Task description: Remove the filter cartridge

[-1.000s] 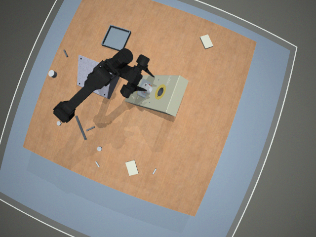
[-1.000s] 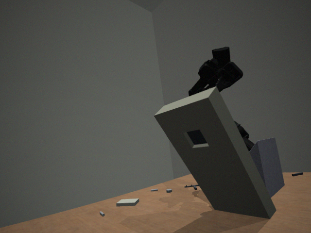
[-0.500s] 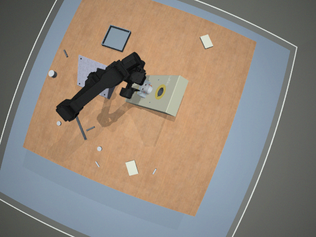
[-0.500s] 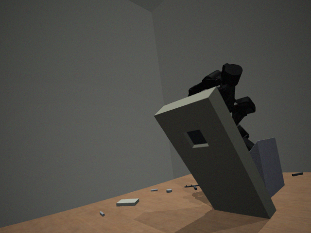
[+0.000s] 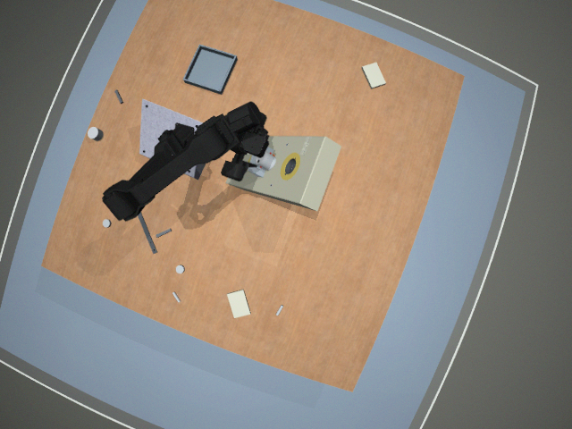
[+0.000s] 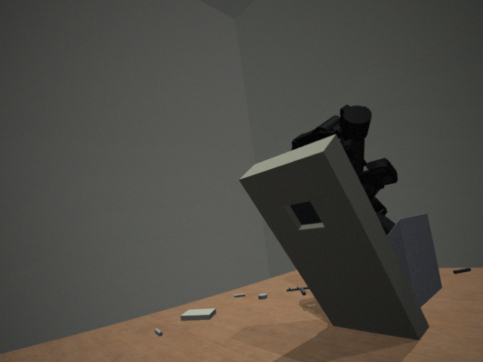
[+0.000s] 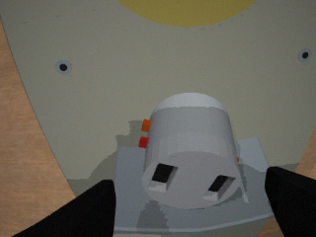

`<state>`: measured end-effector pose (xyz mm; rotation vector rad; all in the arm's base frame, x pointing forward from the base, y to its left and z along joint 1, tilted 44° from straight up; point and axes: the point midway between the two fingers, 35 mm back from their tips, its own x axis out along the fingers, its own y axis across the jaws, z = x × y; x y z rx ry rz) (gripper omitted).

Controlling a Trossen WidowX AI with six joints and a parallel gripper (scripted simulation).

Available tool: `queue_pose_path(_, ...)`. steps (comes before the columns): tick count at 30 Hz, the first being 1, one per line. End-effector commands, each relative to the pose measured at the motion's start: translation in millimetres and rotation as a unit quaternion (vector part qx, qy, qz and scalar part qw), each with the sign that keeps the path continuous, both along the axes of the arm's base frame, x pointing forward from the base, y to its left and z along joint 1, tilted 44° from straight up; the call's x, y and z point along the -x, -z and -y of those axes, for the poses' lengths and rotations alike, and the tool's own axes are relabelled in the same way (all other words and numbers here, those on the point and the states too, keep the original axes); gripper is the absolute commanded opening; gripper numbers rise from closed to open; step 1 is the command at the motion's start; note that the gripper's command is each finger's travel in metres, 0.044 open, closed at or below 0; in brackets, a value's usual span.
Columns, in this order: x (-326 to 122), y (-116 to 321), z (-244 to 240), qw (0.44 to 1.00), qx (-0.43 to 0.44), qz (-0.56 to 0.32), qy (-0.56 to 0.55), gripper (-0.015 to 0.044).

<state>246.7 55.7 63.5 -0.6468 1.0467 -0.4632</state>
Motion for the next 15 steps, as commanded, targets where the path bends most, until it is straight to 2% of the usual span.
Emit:
queue_pose_path(1,-1.1,5.7,5.9,1.0,0.003,-0.004,0.0,0.0305)
queue_pose_path(15,-9.9,18.7,21.3,1.0,0.005,-0.003,0.0,0.0305)
